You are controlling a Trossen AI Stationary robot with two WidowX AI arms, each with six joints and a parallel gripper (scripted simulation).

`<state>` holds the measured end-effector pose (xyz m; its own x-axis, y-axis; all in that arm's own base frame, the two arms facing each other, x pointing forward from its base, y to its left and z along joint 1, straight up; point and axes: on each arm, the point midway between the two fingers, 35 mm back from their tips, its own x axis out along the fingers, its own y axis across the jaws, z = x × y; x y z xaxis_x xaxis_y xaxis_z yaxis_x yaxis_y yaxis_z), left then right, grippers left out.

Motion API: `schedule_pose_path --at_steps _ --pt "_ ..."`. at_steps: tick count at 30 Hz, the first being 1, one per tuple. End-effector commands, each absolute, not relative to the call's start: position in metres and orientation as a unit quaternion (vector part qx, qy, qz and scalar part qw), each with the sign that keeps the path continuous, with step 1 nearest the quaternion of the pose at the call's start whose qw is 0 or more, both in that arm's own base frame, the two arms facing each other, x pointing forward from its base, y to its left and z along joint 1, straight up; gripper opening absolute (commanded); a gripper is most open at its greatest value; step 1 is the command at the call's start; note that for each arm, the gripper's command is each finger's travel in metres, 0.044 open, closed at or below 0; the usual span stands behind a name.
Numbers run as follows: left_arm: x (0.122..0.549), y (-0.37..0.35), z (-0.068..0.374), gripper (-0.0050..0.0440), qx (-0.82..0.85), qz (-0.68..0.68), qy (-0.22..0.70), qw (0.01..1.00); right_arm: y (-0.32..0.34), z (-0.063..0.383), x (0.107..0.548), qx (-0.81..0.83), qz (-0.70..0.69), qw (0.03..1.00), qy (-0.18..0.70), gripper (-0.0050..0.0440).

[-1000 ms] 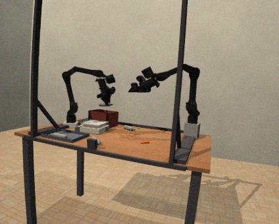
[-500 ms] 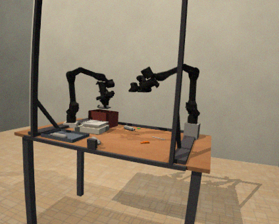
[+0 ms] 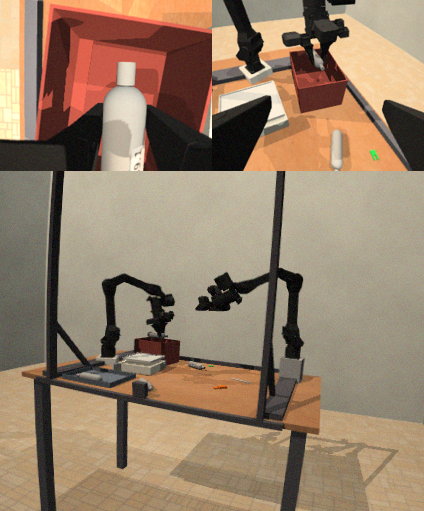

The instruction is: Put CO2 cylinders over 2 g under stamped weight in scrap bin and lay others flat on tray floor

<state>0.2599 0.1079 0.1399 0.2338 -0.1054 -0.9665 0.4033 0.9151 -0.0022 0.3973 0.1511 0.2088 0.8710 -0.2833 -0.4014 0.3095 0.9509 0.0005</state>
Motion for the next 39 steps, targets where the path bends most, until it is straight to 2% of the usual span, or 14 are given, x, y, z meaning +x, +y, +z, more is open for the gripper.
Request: schedule_pose_path --at_steps 1,3,8,13,15,20,25,30,32,39 --pt "0.262 0.109 0.147 0.0144 0.133 -0.161 0.587 0.782 0.152 0.218 0.397 0.04 -0.152 0.968 0.194 0.044" --pt "0.262 0.109 0.147 0.0192 0.133 -0.161 0.587 0.782 0.152 0.218 0.397 0.04 -0.152 0.968 0.194 0.044" --pt "0.262 0.109 0.147 0.0194 0.133 -0.161 0.587 0.782 0.152 0.218 0.397 0.04 -0.152 0.968 0.194 0.044" --pt "0.259 0.112 0.17 0.0314 0.138 -0.158 0.58 0.787 0.152 0.218 0.397 0.04 -0.152 0.968 0.194 0.044" --pt "0.259 0.112 0.17 0.0314 0.138 -0.158 0.58 0.787 0.152 0.218 0.397 0.04 -0.152 0.968 0.194 0.044" --pt "0.249 0.115 0.205 0.0434 0.139 -0.158 0.581 0.787 0.152 0.218 0.397 0.04 -0.152 0.968 0.194 0.044" --pt "0.253 0.116 0.204 0.044 0.132 -0.156 0.589 0.782 0.151 0.219 0.397 0.04 -0.152 0.968 0.194 0.044" --pt "0.288 0.106 0.184 0.044 0.115 -0.129 0.595 0.785 0.131 0.221 0.386 0.032 -0.136 0.967 0.211 0.044" --pt "0.288 0.106 0.184 0.044 0.115 -0.129 0.595 0.785 0.131 0.221 0.386 0.032 -0.136 0.967 0.211 0.044" --pt "0.365 0.058 0.14 0.044 0.085 -0.075 0.588 0.801 0.077 0.221 0.342 0.01 -0.073 0.963 0.259 0.044"
